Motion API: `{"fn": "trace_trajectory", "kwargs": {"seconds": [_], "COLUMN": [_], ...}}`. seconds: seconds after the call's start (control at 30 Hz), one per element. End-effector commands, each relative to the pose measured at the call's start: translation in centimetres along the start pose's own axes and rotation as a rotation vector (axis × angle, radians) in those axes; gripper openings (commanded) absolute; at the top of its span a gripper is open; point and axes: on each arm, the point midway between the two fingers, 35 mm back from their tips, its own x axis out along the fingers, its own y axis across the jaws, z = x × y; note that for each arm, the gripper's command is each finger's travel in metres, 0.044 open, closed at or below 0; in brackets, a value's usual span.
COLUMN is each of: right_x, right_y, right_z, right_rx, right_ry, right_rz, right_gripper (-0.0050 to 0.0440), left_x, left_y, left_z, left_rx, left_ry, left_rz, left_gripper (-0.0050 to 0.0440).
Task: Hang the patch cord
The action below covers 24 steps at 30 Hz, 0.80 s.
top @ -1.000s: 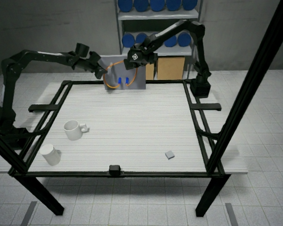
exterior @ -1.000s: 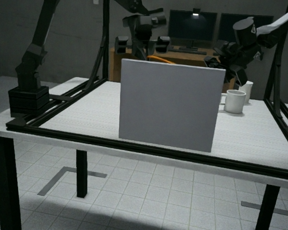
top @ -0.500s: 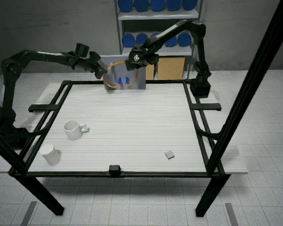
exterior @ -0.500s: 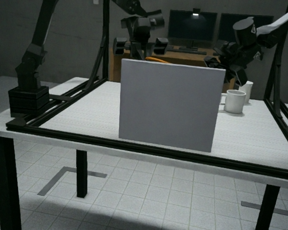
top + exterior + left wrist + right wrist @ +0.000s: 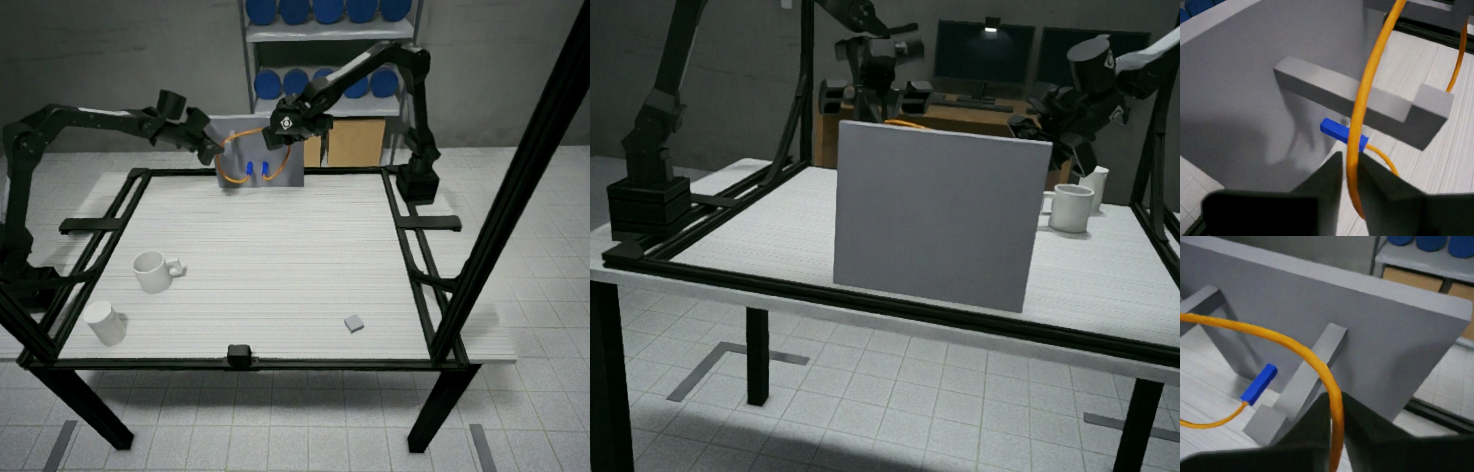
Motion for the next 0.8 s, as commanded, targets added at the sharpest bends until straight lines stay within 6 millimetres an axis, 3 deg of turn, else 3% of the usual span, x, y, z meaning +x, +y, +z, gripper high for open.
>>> {"fn": "trace_trajectory", "kwargs": {"seconds": [0.0,0.77], "right_x": [-0.70,-0.59], "right_y": [-0.28,-0.54], "right_z": [0.76,0.36], "right_rx": [0.017,0.006], "right_ry": [-0.010,-0.009], "right_rz": [0.017,0.015], "right_gripper": [0.0025,0.0025], "left_x": [-0.92,-0.92], "left_y": [0.04,0.04], "left_z": [1.44,1.44], "left_rx": [0.008,0.008], "left_ry": [-0.033,-0.033], "left_rz": [0.004,0.004], "left_gripper": [0.0040,0.0040]}}
